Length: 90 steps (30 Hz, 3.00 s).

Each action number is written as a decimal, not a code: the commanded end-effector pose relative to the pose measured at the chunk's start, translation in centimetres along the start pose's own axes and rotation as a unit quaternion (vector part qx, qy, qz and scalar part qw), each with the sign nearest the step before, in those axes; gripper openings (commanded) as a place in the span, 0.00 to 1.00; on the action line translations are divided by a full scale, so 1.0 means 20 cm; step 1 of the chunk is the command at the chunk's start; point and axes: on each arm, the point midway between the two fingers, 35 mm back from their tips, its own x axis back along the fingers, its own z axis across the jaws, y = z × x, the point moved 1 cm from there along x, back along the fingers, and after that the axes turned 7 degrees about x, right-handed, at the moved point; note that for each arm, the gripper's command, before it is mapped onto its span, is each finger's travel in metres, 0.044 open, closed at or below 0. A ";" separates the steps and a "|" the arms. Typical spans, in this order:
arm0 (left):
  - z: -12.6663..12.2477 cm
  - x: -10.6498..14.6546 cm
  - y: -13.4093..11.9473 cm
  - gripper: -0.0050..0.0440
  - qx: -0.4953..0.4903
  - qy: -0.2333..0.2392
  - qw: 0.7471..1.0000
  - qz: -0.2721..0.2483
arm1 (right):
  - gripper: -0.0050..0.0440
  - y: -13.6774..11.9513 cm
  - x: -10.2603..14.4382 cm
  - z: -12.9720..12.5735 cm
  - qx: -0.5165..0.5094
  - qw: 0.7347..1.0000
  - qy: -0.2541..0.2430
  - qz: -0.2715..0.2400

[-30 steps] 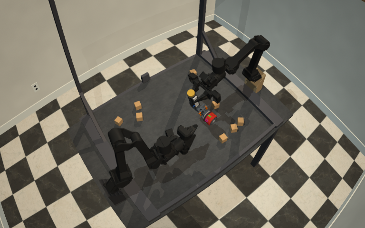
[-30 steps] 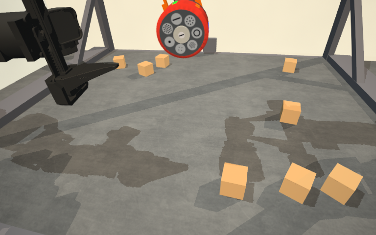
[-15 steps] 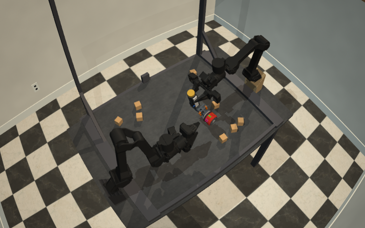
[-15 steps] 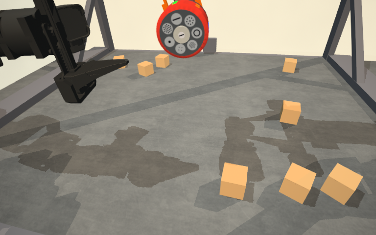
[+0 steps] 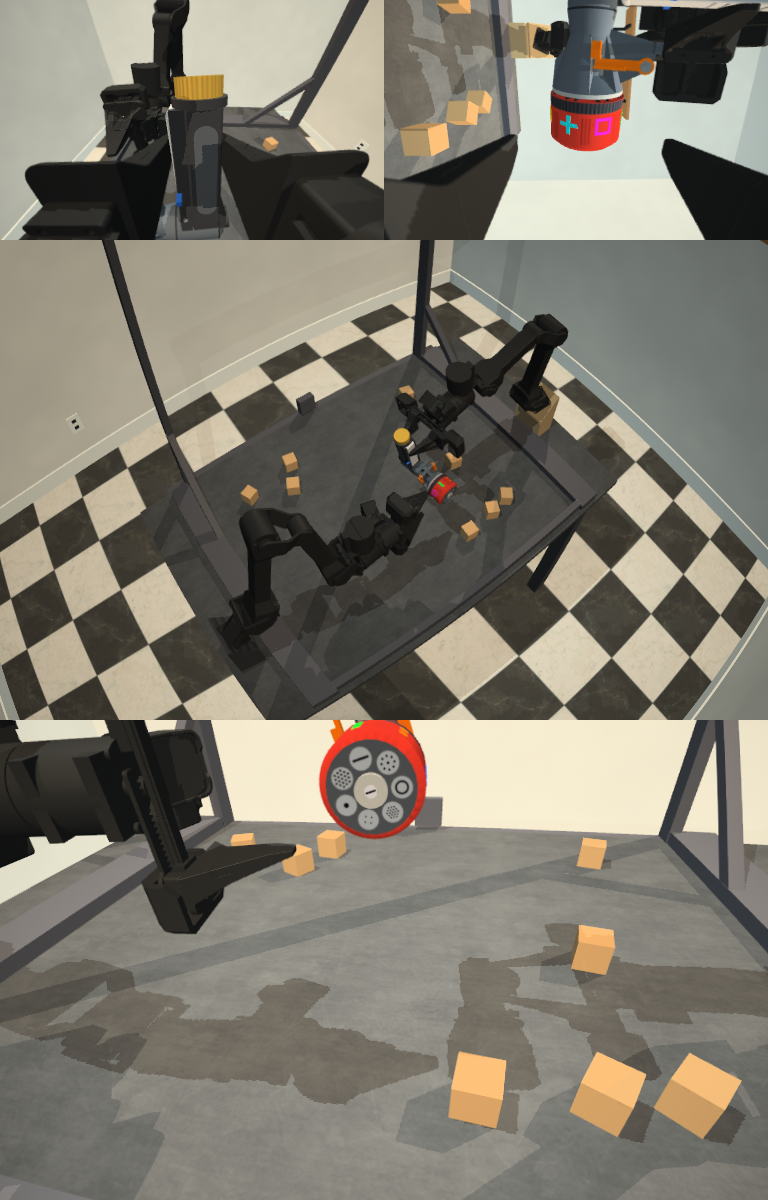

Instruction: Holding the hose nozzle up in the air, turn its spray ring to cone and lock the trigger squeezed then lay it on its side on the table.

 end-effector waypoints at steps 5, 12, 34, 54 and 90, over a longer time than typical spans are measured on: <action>-0.01 0.03 0.11 0.45 0.000 -0.003 1.000 -0.028 | 0.95 0.00 -0.07 -0.03 0.003 1.000 -0.008 0.000; -0.01 0.03 0.11 0.45 0.000 -0.003 1.000 -0.028 | 0.95 0.00 -0.13 -0.03 0.003 1.000 -0.008 0.001; -0.01 0.03 0.11 0.45 0.000 -0.003 1.000 -0.028 | 0.95 0.00 -0.29 -0.03 0.003 1.000 -0.008 0.001; -0.01 0.03 0.11 0.45 0.001 -0.003 1.000 -0.028 | 0.10 0.00 -0.32 -0.04 0.003 1.000 -0.008 0.001; -0.01 0.03 0.11 0.45 0.001 -0.003 1.000 -0.028 | 0.10 -0.01 -0.33 -0.08 0.005 0.995 0.102 -0.013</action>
